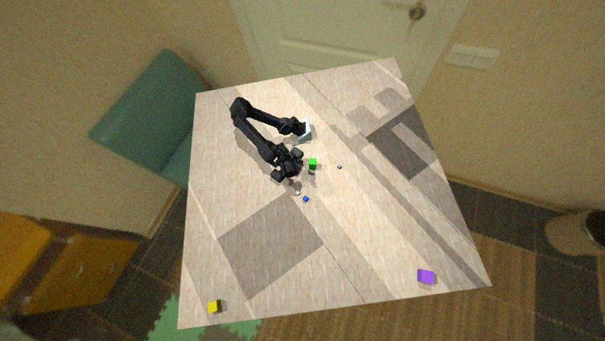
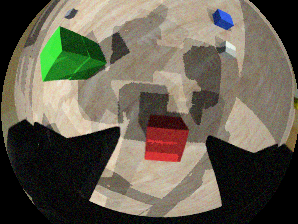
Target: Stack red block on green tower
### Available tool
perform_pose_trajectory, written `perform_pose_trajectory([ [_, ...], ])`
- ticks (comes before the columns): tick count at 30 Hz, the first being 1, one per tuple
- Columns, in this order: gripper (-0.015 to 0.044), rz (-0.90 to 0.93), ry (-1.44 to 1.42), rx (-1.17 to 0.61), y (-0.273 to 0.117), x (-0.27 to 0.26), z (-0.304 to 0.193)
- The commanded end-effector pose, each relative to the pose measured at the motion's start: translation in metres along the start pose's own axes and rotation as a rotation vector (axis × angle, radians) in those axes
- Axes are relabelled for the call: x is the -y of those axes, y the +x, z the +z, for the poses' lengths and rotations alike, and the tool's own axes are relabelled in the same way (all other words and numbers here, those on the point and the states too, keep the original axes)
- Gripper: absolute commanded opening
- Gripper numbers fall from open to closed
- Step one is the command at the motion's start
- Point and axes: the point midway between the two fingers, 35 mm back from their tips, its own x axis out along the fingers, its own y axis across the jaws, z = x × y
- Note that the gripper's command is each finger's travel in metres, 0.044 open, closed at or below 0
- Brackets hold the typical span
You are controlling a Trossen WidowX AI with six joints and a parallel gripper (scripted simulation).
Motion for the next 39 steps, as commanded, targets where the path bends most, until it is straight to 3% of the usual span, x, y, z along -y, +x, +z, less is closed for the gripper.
perform_pose_trajectory([
  [1,0.044,-0.003,-0.006,-0.006,0.0084,-0.0006,-0.0014],
  [22,0.044,-0.004,-0.006,-0.007,0.0135,-0.0005,-0.0019],
  [34,0.0125,-0.004,-0.006,-0.007,0.0135,-0.0005,-0.0019],
  [39,0.0092,-0.004,-0.006,-0.007,0.0135,-0.0005,-0.0019],
])
